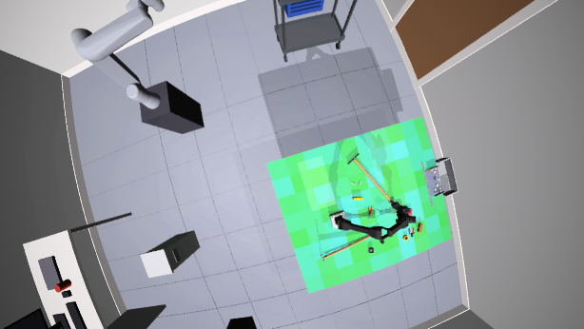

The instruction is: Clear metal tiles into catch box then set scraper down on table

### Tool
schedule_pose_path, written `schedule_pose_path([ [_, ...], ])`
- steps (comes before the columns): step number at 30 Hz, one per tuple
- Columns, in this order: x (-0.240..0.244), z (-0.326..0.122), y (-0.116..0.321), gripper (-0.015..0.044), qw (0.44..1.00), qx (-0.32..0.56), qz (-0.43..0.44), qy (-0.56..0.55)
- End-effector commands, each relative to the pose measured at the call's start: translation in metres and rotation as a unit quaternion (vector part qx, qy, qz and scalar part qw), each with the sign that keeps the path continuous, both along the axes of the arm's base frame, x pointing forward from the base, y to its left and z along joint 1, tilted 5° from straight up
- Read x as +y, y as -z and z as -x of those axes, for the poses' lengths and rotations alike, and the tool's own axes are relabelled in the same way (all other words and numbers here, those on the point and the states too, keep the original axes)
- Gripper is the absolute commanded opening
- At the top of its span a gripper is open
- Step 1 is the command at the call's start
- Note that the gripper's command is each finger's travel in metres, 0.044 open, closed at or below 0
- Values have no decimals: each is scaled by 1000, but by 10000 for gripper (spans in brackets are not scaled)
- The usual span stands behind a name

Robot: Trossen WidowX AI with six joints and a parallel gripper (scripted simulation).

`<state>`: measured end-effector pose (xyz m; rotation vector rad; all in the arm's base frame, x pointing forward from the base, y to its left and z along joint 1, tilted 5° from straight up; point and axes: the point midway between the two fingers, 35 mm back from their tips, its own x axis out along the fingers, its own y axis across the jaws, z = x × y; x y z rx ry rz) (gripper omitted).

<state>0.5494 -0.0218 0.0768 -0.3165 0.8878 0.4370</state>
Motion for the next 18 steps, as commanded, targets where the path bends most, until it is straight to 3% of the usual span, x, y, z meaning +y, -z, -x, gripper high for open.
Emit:
schedule_pose_path([
  [1, 0, 1, 1, 85, 1000, 1, 0, 0],
  [6, 0, 1, 1, 52, 1000, 1, 0, 0],
  [8, 0, 0, 0, 0, 1000, 1, 0, 0],
  [18, 0, 4, -3, 0, 1000, 0, 1, 1],
])
